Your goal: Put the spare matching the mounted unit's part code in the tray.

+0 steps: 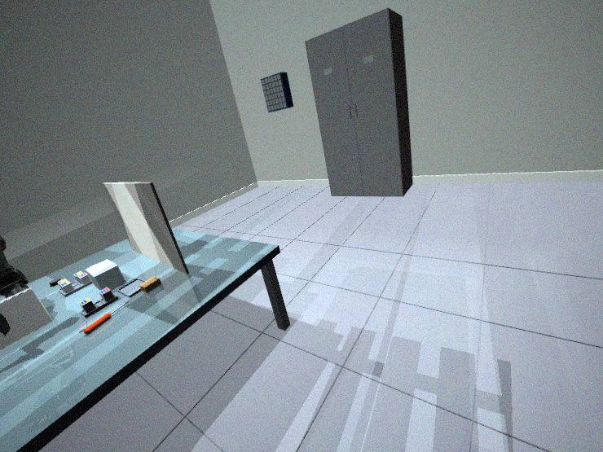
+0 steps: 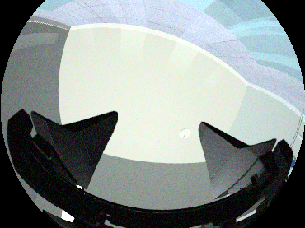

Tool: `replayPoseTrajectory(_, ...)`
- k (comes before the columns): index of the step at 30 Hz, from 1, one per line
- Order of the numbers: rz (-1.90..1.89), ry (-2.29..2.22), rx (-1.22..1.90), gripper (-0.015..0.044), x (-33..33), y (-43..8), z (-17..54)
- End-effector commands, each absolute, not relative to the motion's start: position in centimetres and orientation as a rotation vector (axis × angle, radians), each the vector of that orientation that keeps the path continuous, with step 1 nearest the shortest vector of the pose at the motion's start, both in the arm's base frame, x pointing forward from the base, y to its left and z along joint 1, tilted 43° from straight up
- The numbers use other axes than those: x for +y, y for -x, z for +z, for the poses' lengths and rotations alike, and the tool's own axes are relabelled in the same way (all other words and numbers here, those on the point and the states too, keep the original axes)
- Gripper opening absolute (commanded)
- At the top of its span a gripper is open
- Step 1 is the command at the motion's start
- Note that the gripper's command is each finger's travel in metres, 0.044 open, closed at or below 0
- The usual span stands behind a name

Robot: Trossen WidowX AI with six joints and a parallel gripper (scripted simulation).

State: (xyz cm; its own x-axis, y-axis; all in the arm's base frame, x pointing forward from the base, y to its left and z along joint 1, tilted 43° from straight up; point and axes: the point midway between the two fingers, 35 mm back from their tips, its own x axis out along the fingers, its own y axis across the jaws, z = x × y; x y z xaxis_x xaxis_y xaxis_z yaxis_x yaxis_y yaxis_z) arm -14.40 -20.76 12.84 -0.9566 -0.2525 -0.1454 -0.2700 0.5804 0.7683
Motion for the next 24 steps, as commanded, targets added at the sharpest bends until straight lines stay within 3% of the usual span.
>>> replayPoseTrajectory(1,1.354,0.459,2.775,0.0426,-20.8,14.4,12.8)
replayPoseTrajectory(7,1.379,0.477,2.762,0.044,-21.0,14.3,12.8)
replayPoseTrajectory(12,2.002,0.954,2.359,0.044,-27.0,9.8,11.7)
replayPoseTrajectory(18,2.742,1.571,1.516,0.044,-32.3,1.0,9.5)
replayPoseTrajectory(24,3.215,2.091,0.296,0.044,-33.3,-9.3,7.1)
